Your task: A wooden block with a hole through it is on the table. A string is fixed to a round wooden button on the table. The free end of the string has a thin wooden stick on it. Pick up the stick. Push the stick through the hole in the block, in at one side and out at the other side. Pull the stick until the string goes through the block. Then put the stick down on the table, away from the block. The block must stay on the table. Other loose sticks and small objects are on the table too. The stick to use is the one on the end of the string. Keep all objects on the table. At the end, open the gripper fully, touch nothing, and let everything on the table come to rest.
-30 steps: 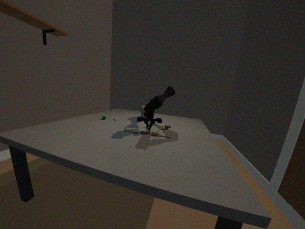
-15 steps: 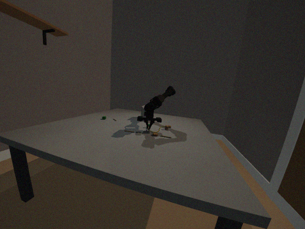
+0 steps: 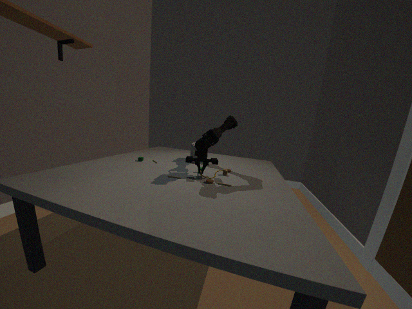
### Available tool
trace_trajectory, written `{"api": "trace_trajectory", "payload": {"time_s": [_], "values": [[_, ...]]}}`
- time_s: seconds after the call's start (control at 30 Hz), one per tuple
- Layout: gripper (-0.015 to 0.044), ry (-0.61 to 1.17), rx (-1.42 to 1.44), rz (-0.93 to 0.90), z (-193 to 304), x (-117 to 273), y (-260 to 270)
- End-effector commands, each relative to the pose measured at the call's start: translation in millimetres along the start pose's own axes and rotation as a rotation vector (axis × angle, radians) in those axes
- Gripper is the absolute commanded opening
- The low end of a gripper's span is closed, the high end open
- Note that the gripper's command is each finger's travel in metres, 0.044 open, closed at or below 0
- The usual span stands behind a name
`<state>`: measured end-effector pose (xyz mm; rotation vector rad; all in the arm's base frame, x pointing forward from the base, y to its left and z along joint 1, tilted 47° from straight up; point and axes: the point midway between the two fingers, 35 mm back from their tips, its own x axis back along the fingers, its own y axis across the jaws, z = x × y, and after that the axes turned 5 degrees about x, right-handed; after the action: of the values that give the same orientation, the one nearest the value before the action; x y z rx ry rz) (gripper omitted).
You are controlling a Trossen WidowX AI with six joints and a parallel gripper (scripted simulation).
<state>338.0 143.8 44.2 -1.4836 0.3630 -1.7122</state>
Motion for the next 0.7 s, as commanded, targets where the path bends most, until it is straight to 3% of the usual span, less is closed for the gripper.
{"api": "trace_trajectory", "payload": {"time_s": [0.0, 0.67], "values": [[0.0, 0.006, 0.007, 0.003, -5, 1, -2], [0.0, 0.005, 0.006, 0.003, -34, 1, -3]]}}
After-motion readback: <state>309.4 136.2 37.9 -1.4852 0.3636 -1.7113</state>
